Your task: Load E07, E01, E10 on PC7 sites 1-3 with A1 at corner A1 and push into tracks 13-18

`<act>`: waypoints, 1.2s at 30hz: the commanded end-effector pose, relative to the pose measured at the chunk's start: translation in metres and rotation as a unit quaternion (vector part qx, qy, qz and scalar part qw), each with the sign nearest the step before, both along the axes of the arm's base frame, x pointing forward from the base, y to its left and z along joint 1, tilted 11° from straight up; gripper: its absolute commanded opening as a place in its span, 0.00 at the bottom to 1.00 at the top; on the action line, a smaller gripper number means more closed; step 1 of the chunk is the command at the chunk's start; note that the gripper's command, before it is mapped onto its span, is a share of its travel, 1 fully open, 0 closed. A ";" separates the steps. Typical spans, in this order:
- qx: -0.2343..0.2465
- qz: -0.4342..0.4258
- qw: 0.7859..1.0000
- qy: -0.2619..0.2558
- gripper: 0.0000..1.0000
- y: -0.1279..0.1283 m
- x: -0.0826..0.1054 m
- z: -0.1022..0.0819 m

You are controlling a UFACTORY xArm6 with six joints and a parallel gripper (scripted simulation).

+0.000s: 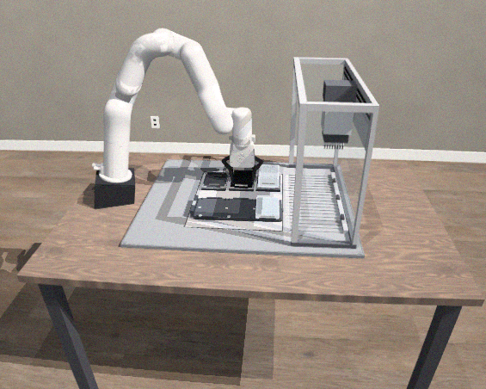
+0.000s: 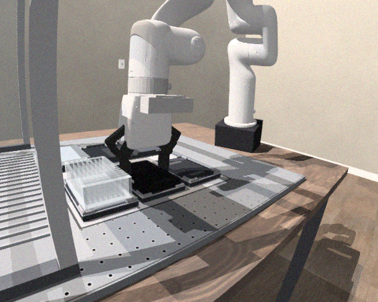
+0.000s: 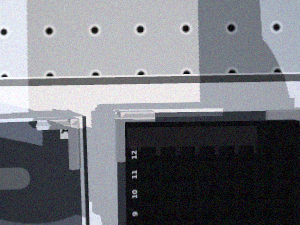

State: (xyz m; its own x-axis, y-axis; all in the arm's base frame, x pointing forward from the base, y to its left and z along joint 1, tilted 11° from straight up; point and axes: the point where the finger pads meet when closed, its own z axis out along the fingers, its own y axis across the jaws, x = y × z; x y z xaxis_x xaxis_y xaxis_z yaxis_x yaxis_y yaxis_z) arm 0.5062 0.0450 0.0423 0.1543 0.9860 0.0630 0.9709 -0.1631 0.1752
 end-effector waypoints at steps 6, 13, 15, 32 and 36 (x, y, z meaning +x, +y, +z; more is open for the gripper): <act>0.000 0.000 1.000 -0.002 0.00 0.000 0.001 0.001; 0.000 0.000 1.000 -0.002 0.00 0.000 0.001 0.004; 0.000 0.000 1.000 -0.002 0.00 0.000 0.001 0.005; 0.000 0.000 1.000 -0.002 0.00 0.000 -0.001 0.015; 0.000 0.000 1.000 -0.002 0.00 0.000 -0.002 0.017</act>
